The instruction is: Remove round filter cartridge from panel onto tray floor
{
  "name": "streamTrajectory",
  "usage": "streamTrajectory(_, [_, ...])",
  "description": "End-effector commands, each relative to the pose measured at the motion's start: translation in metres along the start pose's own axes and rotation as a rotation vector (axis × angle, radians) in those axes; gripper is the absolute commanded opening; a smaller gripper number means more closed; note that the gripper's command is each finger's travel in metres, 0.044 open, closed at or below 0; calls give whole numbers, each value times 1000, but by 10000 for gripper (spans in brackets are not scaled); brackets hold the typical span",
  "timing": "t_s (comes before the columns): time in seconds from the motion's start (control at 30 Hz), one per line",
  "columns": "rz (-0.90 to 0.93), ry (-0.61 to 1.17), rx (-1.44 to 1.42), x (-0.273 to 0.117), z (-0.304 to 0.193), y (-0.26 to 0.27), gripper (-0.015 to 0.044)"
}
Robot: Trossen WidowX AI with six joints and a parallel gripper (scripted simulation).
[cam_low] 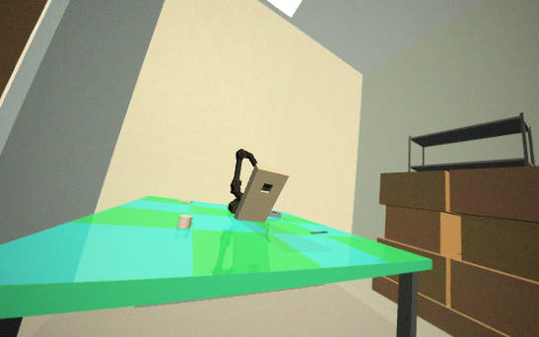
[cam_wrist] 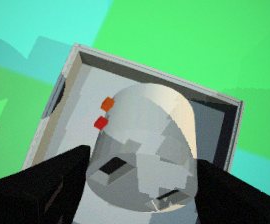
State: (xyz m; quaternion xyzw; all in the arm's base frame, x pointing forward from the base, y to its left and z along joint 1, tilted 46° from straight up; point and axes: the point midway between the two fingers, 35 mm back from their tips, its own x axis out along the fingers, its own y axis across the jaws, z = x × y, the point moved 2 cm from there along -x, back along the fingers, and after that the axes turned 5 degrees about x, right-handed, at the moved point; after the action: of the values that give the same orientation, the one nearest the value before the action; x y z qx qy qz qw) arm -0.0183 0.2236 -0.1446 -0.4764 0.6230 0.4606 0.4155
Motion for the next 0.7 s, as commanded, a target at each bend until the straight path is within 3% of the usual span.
streamTrajectory(0.0, [4,6,4,18,-11,0,0])
streamTrajectory(0.33, [5,6,4,46,-32,-2,0])
streamTrajectory(0.67, [0,20,1,43,-32,-2,262])
